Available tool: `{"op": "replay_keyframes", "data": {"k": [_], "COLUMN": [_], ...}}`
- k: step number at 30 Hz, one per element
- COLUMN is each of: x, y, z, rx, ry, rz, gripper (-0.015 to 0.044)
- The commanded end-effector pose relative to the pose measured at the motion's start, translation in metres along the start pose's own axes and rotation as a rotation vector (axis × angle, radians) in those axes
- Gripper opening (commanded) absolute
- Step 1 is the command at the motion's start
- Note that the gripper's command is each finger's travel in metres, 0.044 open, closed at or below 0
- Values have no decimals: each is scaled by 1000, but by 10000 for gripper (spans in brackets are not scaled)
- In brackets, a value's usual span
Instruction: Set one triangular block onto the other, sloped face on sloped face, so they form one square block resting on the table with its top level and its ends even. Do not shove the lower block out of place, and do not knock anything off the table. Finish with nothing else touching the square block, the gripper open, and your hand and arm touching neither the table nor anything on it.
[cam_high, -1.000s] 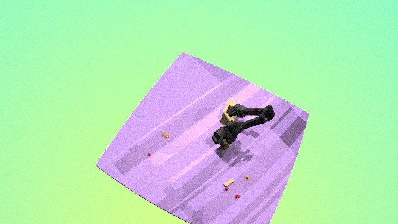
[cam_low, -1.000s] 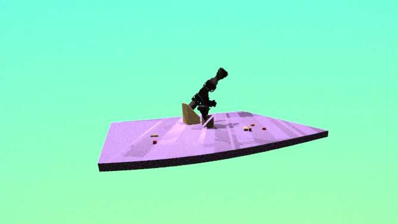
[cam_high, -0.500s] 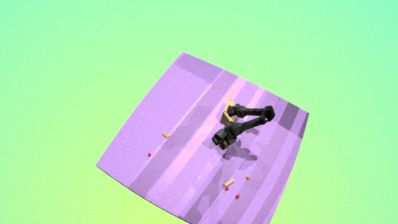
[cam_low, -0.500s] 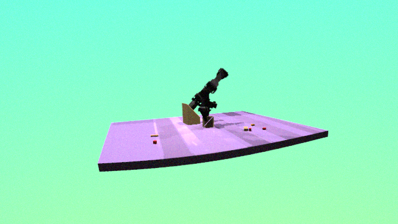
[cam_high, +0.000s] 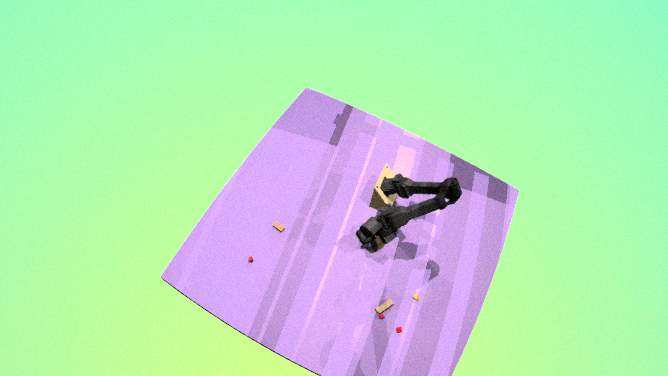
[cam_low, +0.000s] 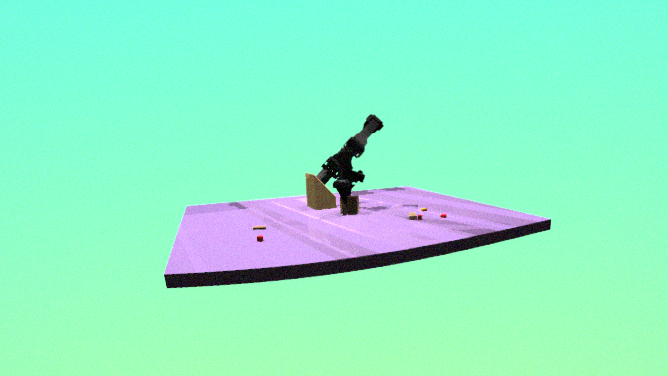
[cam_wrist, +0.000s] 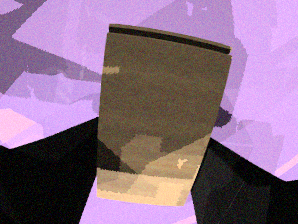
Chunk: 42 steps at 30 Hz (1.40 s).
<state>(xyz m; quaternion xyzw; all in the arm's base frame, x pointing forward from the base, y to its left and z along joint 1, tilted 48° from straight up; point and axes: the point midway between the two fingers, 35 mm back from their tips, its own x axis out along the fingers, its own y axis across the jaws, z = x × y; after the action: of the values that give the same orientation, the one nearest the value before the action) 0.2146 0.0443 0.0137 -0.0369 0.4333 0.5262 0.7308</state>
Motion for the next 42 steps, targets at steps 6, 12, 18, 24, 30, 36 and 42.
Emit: {"op": "replay_keyframes", "data": {"k": [6,12,18,24,30,36,42], "x": [0,1,1,1,1,1,1], "y": [0,0,0,0,0,0,0], "z": [1,2,1,1,1,1,1], "rx": [3,4,0,3,1,1,1], "ry": [-6,-7,-2,-5,-2,-2,-2], "rz": [0,0,0,1,0,0,0], "gripper": [0,0,0,0,131,289,440]}}
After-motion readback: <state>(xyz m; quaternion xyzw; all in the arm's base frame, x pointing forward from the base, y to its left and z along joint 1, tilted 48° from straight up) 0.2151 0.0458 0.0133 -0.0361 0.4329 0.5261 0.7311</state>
